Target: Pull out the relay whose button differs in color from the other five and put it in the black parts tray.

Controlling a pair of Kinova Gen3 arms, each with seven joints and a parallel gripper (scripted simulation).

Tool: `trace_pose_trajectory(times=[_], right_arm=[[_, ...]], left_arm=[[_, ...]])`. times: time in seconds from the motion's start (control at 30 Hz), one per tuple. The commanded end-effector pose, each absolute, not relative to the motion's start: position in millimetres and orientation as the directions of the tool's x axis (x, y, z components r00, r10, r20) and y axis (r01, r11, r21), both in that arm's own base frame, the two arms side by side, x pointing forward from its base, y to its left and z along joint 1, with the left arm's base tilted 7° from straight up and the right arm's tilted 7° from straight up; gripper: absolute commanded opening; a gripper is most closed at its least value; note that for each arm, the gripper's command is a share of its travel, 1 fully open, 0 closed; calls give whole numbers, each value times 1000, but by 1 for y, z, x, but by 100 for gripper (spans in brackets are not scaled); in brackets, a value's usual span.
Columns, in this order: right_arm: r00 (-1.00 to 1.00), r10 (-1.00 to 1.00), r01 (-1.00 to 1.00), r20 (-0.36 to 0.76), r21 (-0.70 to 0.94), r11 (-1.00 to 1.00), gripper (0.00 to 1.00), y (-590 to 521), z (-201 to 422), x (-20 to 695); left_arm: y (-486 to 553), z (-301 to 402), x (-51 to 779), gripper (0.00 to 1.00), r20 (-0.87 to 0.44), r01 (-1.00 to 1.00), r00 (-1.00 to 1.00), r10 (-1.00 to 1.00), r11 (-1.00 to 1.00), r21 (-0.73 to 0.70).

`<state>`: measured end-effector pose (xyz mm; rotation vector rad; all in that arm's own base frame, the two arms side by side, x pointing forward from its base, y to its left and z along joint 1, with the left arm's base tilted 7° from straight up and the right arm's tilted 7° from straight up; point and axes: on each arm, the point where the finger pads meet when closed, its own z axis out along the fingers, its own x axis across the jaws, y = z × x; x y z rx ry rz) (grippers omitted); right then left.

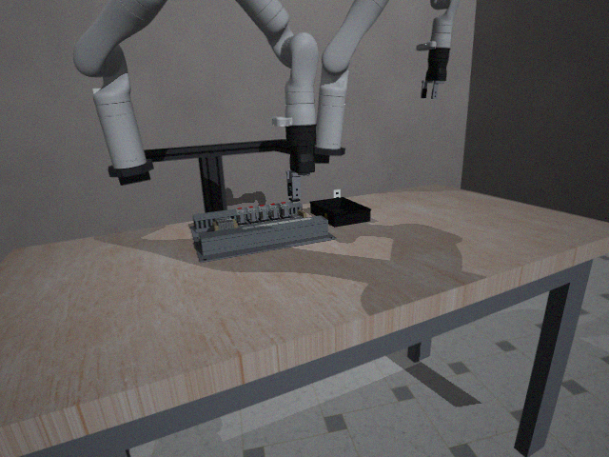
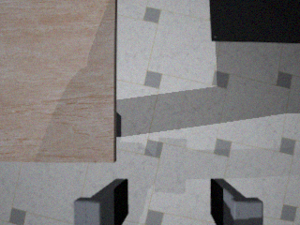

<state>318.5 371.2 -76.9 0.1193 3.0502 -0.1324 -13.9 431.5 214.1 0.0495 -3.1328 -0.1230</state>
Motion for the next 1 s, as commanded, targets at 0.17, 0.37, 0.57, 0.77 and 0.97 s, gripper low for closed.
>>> trace_pose_trajectory(times=[0.17, 0.37, 0.57, 0.77, 0.97], right_arm=[[-993, 74, 81, -91, -81, 993, 0, 373, -65, 318], [-993, 74, 81, -91, -81, 993, 0, 374, -55, 318], [-993, 74, 81, -91, -81, 993, 0, 375, -46, 317], [-993, 74, 81, -91, -81, 993, 0, 375, -41, 317], [-993, 74, 81, -91, -81, 993, 0, 376, -36, 316]], left_arm=[[432, 215, -14, 100, 4, -31, -999, -32, 996, 80], [432, 215, -14, 100, 4, -31, -999, -32, 996, 80], [432, 215, -14, 100, 4, -31, -999, -32, 996, 80], [432, 215, -14, 100, 4, -31, -999, -32, 996, 80], [432, 215, -14, 100, 4, -31, -999, -32, 996, 80]])
